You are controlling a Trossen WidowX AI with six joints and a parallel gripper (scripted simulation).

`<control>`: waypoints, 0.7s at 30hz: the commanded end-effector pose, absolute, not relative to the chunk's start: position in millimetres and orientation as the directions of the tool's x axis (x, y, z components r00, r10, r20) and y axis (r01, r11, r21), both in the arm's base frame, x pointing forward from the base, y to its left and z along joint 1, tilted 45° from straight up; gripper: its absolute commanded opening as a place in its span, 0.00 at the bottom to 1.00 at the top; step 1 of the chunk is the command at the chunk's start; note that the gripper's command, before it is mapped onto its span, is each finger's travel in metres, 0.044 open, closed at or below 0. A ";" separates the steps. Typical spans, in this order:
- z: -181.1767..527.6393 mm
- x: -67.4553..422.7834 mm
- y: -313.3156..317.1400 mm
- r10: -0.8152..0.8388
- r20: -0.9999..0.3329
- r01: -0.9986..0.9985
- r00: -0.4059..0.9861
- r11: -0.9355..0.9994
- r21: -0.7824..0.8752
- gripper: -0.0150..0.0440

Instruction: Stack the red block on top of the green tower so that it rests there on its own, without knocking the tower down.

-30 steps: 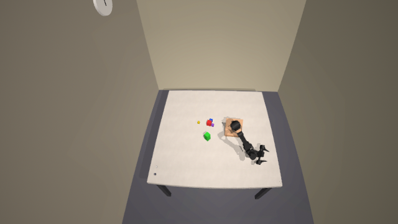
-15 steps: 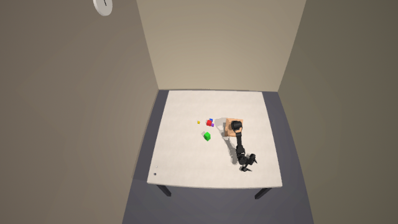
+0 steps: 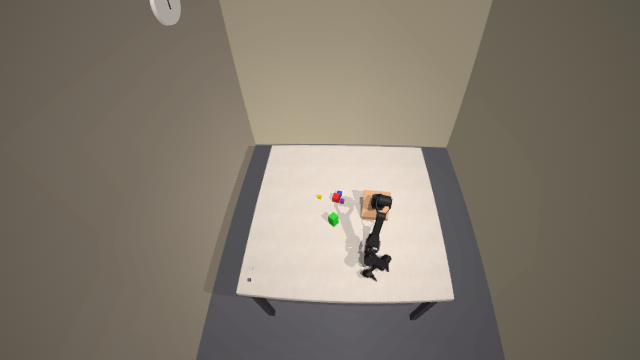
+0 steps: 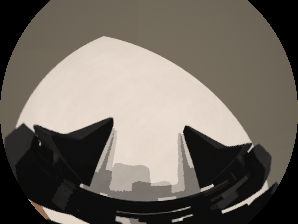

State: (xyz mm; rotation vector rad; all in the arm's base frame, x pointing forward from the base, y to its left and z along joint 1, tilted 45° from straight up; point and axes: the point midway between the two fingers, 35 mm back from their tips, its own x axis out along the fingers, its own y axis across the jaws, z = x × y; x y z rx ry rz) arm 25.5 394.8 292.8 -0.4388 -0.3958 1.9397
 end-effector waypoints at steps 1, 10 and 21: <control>293.8 70.2 391.5 0.955 -0.140 -0.828 -0.261 -0.296 -0.476 1.00; 288.6 159.0 369.0 0.981 -0.193 -0.876 -0.035 -0.123 -0.467 1.00; 262.5 255.3 319.5 0.930 -0.305 -0.925 0.208 0.085 -0.372 1.00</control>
